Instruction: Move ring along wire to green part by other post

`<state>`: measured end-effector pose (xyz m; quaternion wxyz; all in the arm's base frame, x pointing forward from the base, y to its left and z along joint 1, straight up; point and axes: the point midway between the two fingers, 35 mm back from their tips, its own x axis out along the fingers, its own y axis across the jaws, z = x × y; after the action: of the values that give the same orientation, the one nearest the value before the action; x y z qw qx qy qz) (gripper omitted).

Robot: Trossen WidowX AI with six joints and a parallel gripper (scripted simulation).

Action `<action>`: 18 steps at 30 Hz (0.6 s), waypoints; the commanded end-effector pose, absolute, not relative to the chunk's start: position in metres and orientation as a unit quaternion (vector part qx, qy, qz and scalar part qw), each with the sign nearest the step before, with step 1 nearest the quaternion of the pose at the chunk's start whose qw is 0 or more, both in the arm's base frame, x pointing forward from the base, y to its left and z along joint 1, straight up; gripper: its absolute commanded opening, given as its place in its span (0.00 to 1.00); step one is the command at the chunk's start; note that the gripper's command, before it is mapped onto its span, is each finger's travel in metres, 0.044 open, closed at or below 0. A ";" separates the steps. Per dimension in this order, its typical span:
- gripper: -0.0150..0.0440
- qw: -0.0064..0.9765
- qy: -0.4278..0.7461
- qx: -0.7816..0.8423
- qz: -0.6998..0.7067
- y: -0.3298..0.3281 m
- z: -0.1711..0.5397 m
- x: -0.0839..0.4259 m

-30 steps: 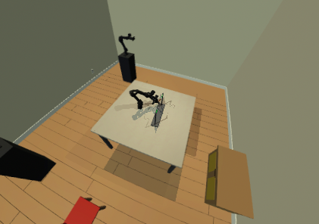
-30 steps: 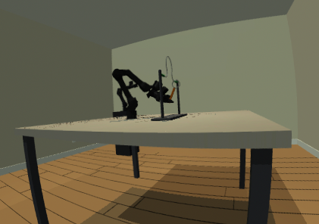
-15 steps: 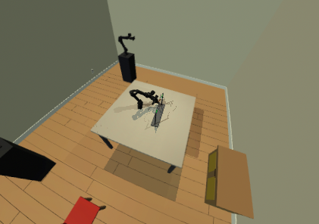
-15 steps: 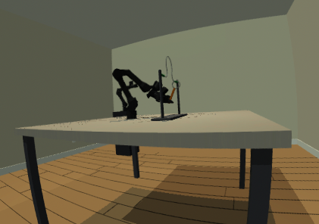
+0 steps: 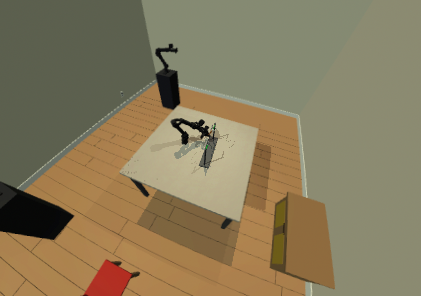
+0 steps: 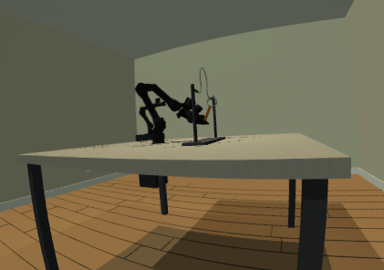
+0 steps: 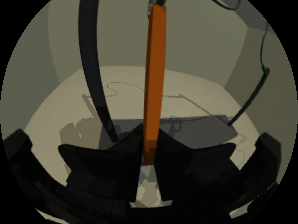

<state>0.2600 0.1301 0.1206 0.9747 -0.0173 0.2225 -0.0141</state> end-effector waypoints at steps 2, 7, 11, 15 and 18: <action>0.44 0.975 0.222 -0.017 -0.014 0.130 0.121 0.260; 0.53 0.974 0.225 -0.016 -0.015 0.132 0.123 0.253; 0.53 0.974 0.227 -0.016 -0.016 0.133 0.128 0.241; 0.53 0.974 0.227 -0.016 -0.017 0.133 0.133 0.230; 0.53 0.974 0.226 -0.016 -0.017 0.132 0.137 0.221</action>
<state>0.2287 0.1317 0.1283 0.9723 -0.0222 0.2319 -0.0168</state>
